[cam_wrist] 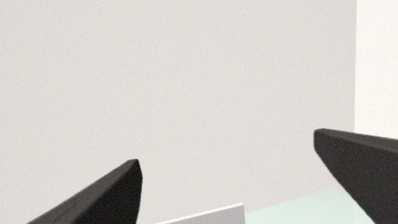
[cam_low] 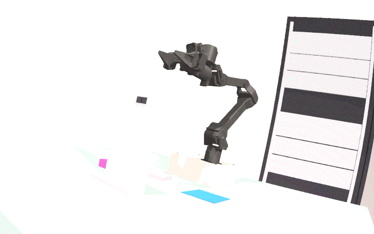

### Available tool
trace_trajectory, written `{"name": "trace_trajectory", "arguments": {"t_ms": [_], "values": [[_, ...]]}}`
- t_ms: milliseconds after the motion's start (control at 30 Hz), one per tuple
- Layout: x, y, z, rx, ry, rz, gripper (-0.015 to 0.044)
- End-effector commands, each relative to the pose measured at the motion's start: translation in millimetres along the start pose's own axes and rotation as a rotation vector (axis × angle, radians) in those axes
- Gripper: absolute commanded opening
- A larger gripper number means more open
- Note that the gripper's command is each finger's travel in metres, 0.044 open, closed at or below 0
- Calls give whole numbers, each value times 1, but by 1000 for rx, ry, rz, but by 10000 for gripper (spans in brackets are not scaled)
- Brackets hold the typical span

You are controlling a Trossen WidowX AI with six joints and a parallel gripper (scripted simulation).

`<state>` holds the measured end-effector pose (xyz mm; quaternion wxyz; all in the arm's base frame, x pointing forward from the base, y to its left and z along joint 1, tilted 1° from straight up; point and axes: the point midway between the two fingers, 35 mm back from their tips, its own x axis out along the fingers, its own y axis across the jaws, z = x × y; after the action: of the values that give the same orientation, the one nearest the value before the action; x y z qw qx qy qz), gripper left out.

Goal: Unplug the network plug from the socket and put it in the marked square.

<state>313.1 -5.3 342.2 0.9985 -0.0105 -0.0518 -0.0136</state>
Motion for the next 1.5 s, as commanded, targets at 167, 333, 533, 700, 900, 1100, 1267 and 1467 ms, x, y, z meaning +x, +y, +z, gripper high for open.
{"name": "trace_trajectory", "arguments": {"t_ms": [167,333,533,700,900,1100,1267,1467], "values": [[4,2,-18,151,10,42,243],[6,4,-39,321,29,86,156],[5,7,-64,526,63,135,156],[2,8,-84,697,100,173,156],[-5,11,-107,903,155,211,156],[-15,14,-129,1108,220,242,156],[-26,17,-146,1279,282,260,156],[-42,22,-164,1483,366,273,156]]}}
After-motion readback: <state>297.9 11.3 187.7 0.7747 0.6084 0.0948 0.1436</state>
